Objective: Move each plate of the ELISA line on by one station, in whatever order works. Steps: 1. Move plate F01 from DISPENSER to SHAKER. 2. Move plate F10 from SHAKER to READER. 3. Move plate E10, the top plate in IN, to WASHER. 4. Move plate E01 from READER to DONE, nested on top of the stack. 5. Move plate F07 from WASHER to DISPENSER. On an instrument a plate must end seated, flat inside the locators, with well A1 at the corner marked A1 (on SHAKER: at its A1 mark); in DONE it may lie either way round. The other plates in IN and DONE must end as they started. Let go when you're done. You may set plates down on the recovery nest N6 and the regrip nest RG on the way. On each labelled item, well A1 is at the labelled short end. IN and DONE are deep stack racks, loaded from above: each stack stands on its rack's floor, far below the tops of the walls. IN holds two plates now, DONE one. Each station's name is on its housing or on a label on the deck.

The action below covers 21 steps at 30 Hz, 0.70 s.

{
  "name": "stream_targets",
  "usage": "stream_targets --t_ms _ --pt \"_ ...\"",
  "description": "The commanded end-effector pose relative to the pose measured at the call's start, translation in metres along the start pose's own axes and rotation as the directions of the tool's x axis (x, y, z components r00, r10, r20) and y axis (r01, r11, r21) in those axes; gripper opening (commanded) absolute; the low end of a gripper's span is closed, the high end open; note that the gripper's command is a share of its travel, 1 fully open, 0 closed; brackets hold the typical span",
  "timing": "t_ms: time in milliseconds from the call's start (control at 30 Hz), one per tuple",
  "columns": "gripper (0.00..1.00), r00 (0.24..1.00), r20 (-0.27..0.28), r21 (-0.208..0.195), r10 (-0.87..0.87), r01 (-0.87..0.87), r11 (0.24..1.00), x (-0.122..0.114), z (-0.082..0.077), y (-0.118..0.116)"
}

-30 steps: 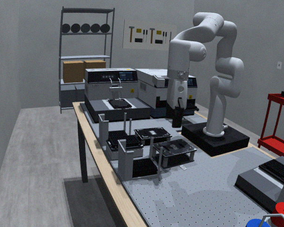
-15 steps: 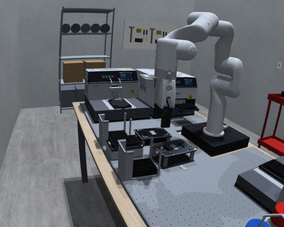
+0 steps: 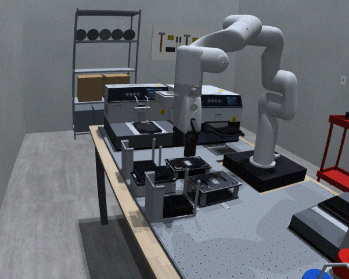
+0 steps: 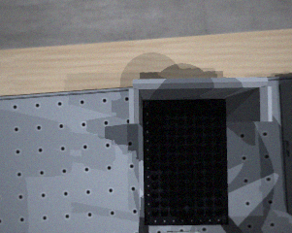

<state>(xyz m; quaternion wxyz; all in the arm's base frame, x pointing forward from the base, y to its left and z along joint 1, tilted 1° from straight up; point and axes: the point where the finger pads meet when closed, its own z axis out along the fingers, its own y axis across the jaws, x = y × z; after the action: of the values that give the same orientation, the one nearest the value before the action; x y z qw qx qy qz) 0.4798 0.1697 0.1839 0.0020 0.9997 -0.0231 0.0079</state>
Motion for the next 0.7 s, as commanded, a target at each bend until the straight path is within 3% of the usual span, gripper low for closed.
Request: stream_targets --t_ms 0,200,667 --pt "1.00 1.000 -0.003 0.002 -0.003 0.003 1.000 0.017 -0.002 0.003" --pt "1.00 1.000 -0.003 0.002 -0.003 0.003 1.000 0.027 -0.002 0.005" --pt "1.00 1.000 -0.003 0.002 -0.003 0.003 1.000 0.027 -0.002 0.005"
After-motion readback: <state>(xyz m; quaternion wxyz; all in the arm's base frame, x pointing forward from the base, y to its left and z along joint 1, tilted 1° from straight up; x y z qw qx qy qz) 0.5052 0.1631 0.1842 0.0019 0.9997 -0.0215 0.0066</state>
